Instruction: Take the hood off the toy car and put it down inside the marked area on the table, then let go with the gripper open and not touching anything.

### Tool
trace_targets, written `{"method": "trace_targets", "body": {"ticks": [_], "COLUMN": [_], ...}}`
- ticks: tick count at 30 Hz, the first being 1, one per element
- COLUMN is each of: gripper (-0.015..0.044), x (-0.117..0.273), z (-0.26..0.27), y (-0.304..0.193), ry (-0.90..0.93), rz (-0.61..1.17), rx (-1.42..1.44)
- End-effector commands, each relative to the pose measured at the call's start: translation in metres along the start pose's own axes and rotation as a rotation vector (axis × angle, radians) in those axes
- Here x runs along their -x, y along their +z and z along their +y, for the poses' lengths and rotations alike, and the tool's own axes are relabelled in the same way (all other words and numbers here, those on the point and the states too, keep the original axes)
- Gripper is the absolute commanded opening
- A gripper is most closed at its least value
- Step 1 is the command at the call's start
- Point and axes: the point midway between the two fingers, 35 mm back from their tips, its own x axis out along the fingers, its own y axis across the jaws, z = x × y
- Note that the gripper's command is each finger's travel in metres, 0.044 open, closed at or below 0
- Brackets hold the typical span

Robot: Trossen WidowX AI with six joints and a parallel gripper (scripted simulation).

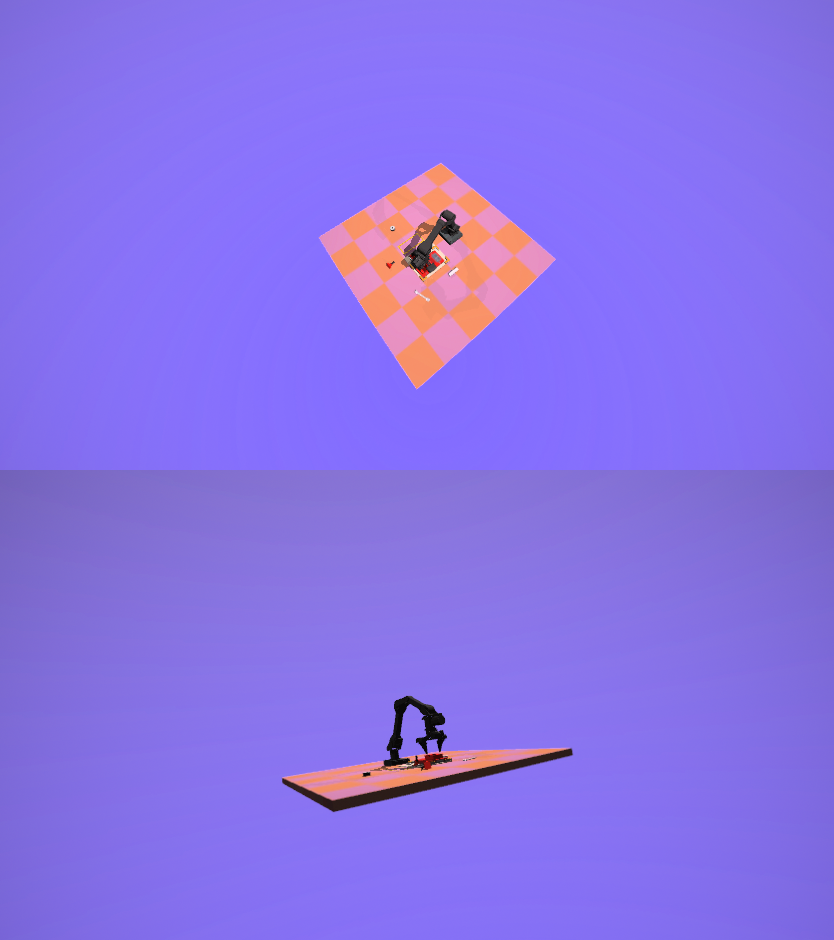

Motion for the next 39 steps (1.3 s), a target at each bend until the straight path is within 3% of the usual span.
{"method": "trace_targets", "body": {"ticks": [1, 39], "gripper": [0.044, 0.044], "x": [-0.005, -0.022], "z": [-0.001, -0.001], "y": [-0.001, -0.001], "ry": [-0.005, -0.004], "rz": [0.003, 0.003], "rx": [-0.002, -0.002]}}
